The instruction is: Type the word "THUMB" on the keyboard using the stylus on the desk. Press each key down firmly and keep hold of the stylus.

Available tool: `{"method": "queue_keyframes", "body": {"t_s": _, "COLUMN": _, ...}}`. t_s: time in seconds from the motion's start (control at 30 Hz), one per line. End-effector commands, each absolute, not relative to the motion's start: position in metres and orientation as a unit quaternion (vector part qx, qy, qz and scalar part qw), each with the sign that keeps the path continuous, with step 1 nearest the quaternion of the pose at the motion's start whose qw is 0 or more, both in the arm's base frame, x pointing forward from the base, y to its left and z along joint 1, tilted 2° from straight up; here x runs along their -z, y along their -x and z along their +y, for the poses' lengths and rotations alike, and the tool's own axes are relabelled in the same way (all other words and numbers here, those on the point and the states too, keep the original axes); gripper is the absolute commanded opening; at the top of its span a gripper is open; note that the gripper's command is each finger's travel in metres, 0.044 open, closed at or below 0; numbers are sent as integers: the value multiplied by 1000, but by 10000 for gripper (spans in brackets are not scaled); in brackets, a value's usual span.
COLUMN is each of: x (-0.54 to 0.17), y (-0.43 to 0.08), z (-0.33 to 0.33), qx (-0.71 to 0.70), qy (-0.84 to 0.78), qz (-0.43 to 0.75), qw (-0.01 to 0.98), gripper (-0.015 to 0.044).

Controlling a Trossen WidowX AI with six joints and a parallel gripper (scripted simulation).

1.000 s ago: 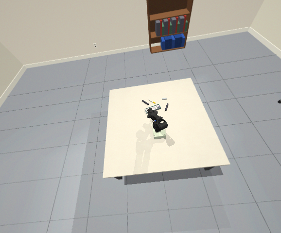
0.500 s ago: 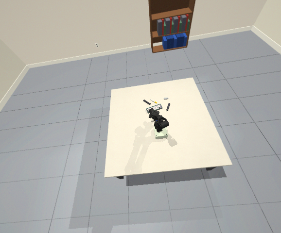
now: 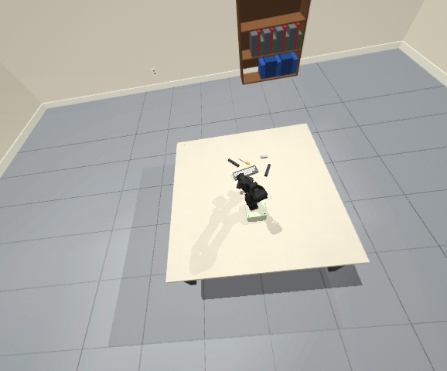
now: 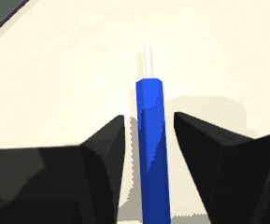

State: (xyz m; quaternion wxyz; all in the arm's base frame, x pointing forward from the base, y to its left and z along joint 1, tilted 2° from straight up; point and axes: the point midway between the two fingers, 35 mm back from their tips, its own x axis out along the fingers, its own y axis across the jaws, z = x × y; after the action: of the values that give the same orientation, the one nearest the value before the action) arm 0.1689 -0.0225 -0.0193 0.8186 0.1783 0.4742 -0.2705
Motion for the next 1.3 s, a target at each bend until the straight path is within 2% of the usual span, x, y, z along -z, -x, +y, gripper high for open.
{"method": "queue_keyframes", "body": {"t_s": 0.0, "x": 24, "y": -167, "z": -23, "qx": 275, "qy": -178, "qz": 476, "qw": 817, "gripper": 150}}
{"method": "queue_keyframes", "body": {"t_s": 0.4, "x": 28, "y": -167, "z": -23, "qx": 275, "qy": -178, "qz": 476, "qw": 816, "gripper": 150}}
{"method": "queue_keyframes", "body": {"t_s": 0.57, "x": 26, "y": -168, "z": -22, "qx": 271, "qy": -178, "qz": 476, "qw": 818, "gripper": 19}}
{"method": "queue_keyframes", "body": {"t_s": 0.67, "x": 26, "y": -168, "z": -22, "qx": 271, "qy": -178, "qz": 476, "qw": 818, "gripper": 0}}
{"method": "queue_keyframes", "body": {"t_s": 1.27, "x": -5, "y": -171, "z": -23, "qx": 271, "qy": -177, "qz": 475, "qw": 818, "gripper": 0}}
